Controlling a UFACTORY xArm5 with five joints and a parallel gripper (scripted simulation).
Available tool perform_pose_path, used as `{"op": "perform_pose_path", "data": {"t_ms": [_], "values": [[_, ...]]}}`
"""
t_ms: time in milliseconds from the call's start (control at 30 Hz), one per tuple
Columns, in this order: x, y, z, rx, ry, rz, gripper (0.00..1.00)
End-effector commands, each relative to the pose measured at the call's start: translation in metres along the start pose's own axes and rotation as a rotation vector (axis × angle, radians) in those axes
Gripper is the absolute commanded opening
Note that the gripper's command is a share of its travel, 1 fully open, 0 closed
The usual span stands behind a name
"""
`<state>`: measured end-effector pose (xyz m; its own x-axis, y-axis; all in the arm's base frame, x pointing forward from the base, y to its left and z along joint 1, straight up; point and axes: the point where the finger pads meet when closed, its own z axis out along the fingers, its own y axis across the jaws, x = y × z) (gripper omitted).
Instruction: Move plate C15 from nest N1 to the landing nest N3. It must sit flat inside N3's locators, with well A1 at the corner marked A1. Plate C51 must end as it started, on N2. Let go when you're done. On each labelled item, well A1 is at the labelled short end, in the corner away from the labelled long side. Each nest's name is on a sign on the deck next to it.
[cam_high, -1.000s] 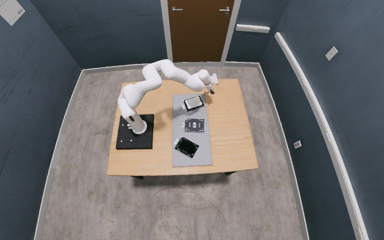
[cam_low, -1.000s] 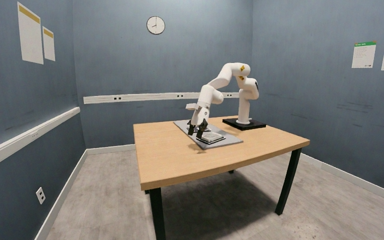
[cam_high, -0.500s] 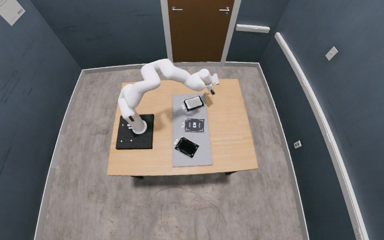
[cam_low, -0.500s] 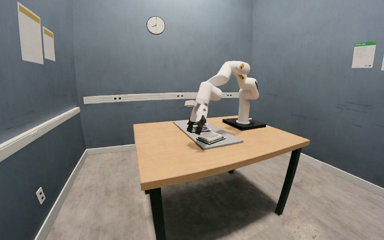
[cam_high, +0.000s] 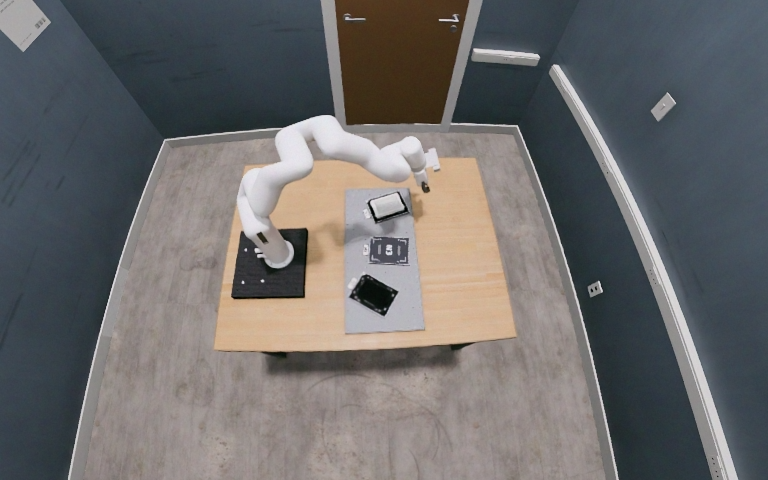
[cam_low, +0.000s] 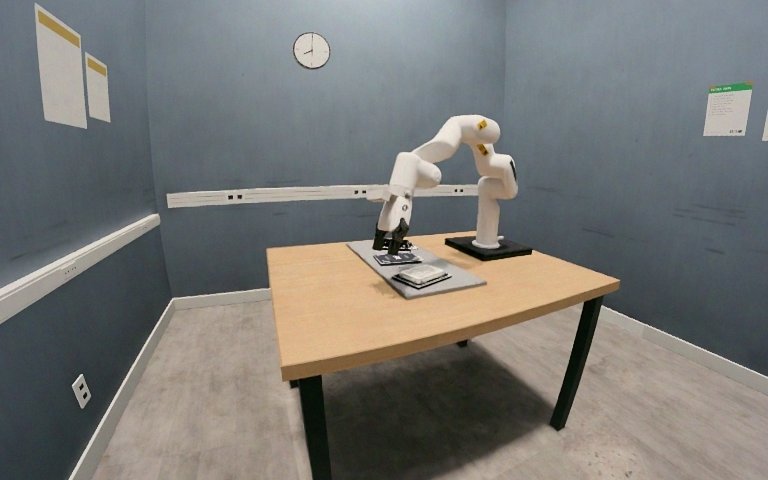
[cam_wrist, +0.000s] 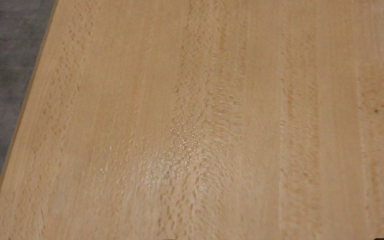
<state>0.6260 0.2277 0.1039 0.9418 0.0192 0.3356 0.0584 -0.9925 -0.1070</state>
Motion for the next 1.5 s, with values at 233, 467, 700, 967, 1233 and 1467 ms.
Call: {"op": "perform_pose_path", "data": {"t_ms": [233, 467, 700, 967, 1233, 1467], "values": [[-0.004, 0.029, -0.034, -0.035, -0.044, 0.004, 1.0], [-0.01, 0.049, -0.055, -0.038, -0.049, 0.004, 1.0], [-0.017, 0.063, -0.07, -0.056, -0.083, 0.007, 1.0], [-0.024, 0.077, -0.085, -0.069, -0.113, 0.01, 1.0], [-0.035, 0.096, -0.107, -0.072, -0.117, 0.01, 1.0], [-0.045, 0.108, -0.121, -0.085, -0.153, 0.014, 1.0]]}}
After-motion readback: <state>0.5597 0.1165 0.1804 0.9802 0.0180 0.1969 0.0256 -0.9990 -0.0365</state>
